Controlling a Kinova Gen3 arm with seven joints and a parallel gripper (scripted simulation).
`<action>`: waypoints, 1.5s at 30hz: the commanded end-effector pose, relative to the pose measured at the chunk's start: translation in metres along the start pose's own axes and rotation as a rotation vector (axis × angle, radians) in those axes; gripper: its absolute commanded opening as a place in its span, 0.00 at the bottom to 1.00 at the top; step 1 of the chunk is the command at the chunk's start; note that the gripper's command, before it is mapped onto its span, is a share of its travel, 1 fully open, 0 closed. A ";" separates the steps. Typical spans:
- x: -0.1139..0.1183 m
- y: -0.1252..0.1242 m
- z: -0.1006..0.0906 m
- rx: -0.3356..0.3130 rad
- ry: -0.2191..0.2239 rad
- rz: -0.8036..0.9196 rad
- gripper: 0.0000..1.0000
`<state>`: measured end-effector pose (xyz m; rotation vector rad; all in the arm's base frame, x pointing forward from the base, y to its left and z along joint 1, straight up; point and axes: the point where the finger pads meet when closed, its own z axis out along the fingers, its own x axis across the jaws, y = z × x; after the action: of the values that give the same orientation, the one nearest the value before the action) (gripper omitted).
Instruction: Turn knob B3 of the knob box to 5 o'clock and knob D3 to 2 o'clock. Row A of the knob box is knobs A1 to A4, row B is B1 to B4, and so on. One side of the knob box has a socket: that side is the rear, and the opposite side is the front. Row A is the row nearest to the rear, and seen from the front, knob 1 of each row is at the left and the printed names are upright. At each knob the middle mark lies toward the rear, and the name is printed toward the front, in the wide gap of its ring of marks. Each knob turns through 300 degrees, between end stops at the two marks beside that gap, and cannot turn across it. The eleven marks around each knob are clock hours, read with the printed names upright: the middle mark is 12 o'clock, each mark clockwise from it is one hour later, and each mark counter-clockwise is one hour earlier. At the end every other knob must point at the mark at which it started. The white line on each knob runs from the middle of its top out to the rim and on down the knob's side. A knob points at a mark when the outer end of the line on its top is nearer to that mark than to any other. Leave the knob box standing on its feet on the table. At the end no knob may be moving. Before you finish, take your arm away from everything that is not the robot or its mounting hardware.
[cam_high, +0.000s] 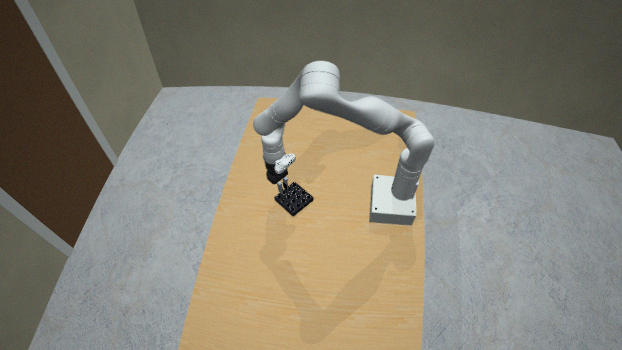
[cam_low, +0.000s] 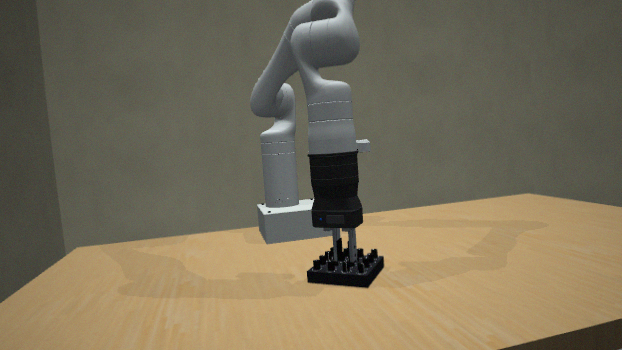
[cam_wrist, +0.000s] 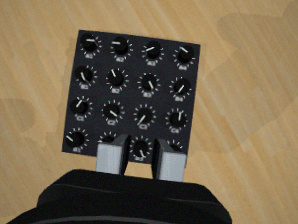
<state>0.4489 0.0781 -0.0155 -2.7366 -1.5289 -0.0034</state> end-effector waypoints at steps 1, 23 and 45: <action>0.000 0.000 0.001 0.000 0.000 0.001 0.46; 0.000 0.000 0.012 0.000 0.000 0.001 0.46; 0.000 0.000 0.012 0.000 0.000 0.001 0.46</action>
<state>0.4484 0.0777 -0.0280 -2.7369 -1.5281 -0.0007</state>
